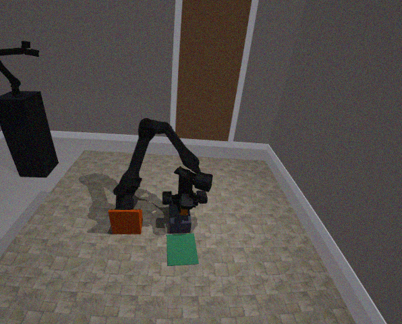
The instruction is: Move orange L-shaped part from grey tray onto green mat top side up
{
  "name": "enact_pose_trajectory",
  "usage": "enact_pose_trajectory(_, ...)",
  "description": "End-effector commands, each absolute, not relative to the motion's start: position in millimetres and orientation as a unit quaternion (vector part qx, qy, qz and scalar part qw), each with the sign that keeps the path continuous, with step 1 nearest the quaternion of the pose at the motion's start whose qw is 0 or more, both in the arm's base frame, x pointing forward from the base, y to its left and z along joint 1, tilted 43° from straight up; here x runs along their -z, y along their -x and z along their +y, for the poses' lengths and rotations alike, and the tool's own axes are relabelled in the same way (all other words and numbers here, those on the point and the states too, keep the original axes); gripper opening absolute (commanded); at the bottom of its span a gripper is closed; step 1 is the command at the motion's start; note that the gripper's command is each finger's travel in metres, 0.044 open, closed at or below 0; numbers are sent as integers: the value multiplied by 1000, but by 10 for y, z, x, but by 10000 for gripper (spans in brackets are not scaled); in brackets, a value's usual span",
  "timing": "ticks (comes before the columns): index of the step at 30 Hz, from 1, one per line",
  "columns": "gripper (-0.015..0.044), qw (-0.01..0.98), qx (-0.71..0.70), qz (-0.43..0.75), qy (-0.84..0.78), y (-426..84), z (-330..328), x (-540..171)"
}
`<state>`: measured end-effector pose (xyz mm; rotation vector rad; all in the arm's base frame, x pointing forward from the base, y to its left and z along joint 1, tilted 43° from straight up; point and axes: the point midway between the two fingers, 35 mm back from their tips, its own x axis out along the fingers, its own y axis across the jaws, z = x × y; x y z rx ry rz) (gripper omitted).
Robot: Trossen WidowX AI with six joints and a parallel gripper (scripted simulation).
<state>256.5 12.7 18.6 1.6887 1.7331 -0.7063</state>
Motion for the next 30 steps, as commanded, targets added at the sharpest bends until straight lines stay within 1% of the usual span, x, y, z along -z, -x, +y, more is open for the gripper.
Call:
enact_pose_trajectory(1,69,306,266,655,-638,-2567,125,-189)
enact_pose_trajectory(3,16,306,266,655,-638,-2567,125,-189)
enact_pose_trajectory(4,0,306,266,655,-638,-2567,125,-189)
enact_pose_trajectory(30,0,302,267,656,-638,-2554,-87,-422)
